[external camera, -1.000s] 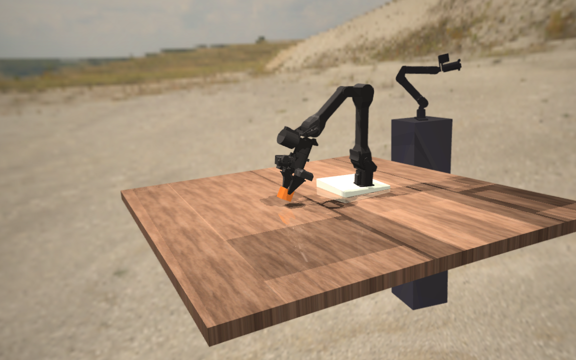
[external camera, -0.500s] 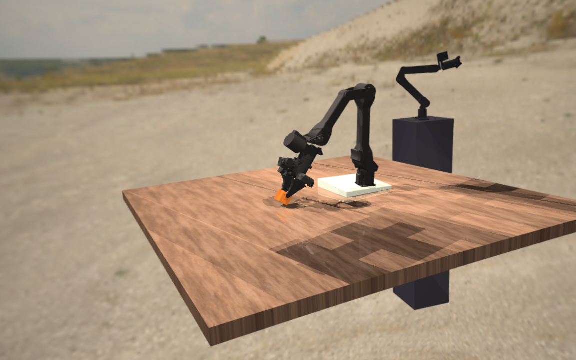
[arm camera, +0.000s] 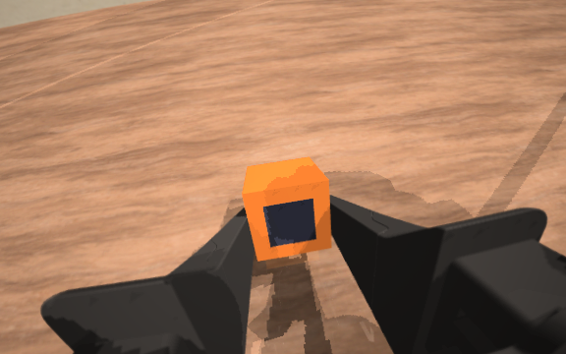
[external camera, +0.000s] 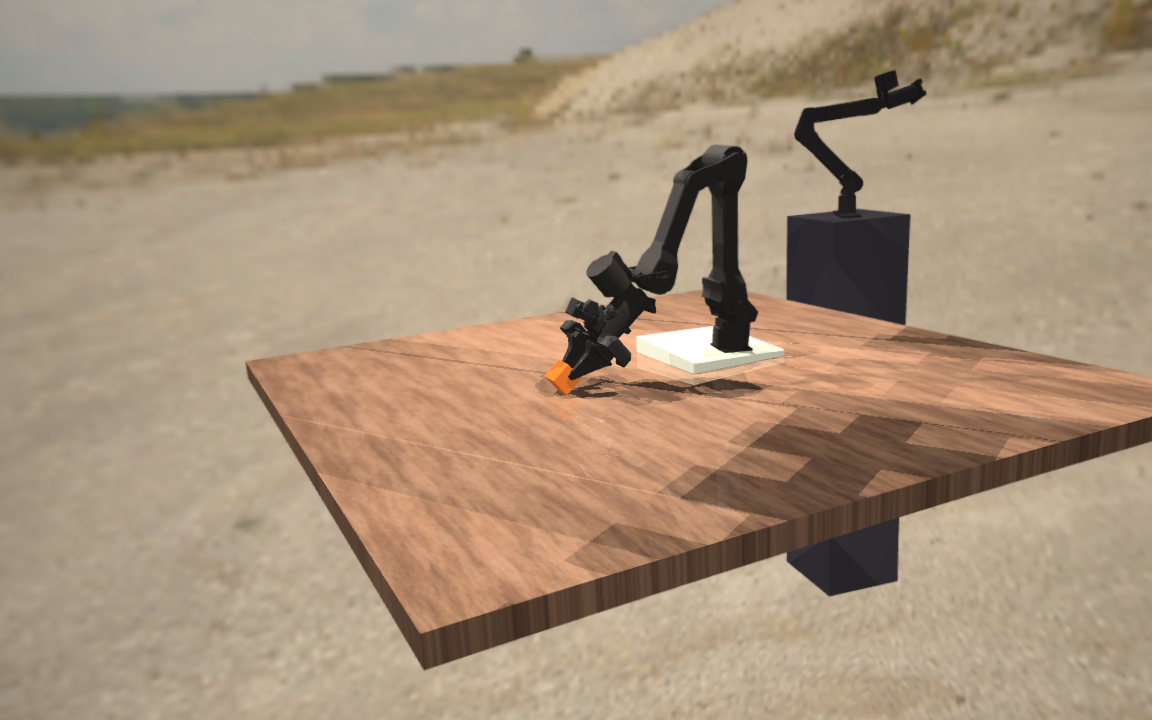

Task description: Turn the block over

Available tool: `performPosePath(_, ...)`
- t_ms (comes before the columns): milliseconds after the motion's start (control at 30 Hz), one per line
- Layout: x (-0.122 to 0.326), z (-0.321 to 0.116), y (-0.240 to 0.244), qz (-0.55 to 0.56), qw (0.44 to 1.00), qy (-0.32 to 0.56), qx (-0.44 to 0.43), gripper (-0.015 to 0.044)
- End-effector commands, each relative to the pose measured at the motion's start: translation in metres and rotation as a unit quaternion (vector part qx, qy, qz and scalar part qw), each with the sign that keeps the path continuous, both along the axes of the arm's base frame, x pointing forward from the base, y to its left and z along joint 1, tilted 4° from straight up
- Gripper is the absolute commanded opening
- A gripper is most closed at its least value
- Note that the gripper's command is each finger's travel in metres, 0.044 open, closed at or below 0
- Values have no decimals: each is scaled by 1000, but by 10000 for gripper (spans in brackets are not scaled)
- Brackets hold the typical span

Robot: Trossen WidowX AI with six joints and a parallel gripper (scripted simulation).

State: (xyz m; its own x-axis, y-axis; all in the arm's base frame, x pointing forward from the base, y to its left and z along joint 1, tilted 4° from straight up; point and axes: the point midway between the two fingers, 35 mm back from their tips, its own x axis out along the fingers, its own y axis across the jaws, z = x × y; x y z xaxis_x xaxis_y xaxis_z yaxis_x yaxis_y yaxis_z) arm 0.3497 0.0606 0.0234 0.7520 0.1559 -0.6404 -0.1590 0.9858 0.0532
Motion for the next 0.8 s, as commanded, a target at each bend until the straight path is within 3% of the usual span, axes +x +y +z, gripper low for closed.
performPosePath(0, -5, -4, -1, -4, 1000, -18, 4, 0)
performPosePath(267, -14, -2, -2, -7, 997, -72, 14, 0)
performPosePath(767, -15, 1, -2, -8, 996, -87, 17, 0)
